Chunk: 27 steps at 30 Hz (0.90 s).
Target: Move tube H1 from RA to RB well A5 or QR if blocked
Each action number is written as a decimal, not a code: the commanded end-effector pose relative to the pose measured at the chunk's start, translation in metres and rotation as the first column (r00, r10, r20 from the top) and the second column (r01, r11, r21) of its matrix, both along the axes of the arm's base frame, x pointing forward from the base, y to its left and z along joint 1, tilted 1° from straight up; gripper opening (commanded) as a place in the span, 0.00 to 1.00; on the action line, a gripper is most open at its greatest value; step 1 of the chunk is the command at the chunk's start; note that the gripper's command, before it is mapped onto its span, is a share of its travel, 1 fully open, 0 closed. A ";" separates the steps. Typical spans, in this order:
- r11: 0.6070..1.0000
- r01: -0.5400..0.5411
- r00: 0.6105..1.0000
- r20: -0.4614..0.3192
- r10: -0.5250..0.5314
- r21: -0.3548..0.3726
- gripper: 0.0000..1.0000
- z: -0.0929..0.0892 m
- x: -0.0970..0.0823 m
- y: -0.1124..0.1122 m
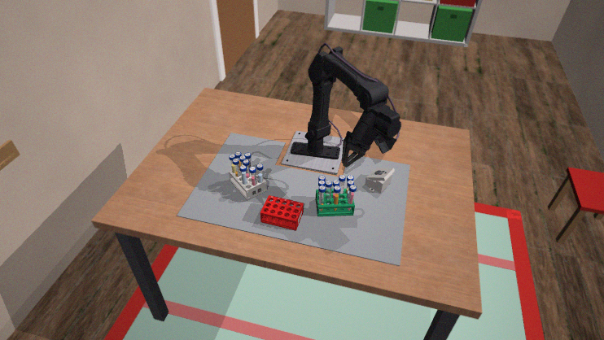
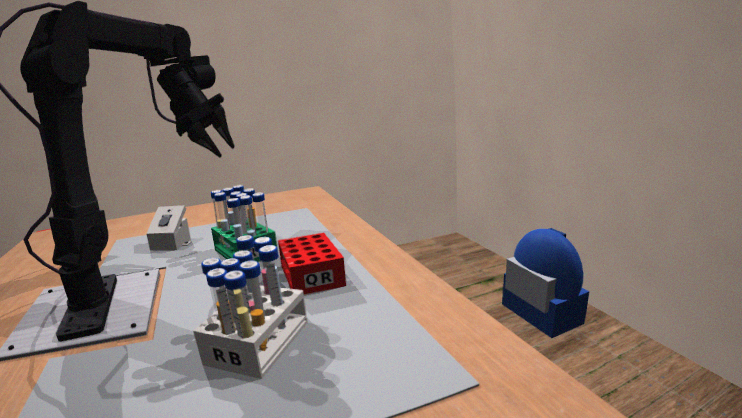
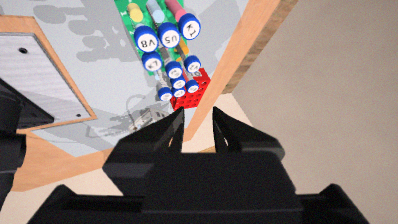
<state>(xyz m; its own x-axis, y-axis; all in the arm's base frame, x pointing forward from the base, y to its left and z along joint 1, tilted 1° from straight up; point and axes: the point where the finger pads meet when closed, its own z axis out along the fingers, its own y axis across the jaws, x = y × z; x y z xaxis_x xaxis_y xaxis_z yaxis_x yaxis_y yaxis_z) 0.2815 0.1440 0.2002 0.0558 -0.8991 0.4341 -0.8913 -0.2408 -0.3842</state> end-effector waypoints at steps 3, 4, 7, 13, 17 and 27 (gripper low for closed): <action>0.978 0.189 0.982 -0.032 -0.187 0.090 0.30 0.003 0.003 -0.015; 0.970 0.219 0.976 -0.036 -0.216 0.102 0.30 0.003 0.005 -0.020; 0.961 0.248 0.969 -0.032 -0.245 0.125 0.30 0.007 0.006 -0.025; 0.887 0.420 0.907 -0.065 -0.415 0.191 0.30 0.006 0.012 -0.048; 0.819 0.527 0.849 -0.093 -0.521 0.228 0.30 0.005 0.015 -0.060; 0.639 0.710 0.695 -0.150 -0.703 0.298 0.30 0.006 0.018 -0.084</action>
<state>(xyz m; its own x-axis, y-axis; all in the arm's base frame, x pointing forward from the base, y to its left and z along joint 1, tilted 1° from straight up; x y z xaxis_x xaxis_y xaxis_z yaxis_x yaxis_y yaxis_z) 0.3001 0.0682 0.2005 -0.5644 -0.8085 0.1667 -0.8052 0.4947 -0.3268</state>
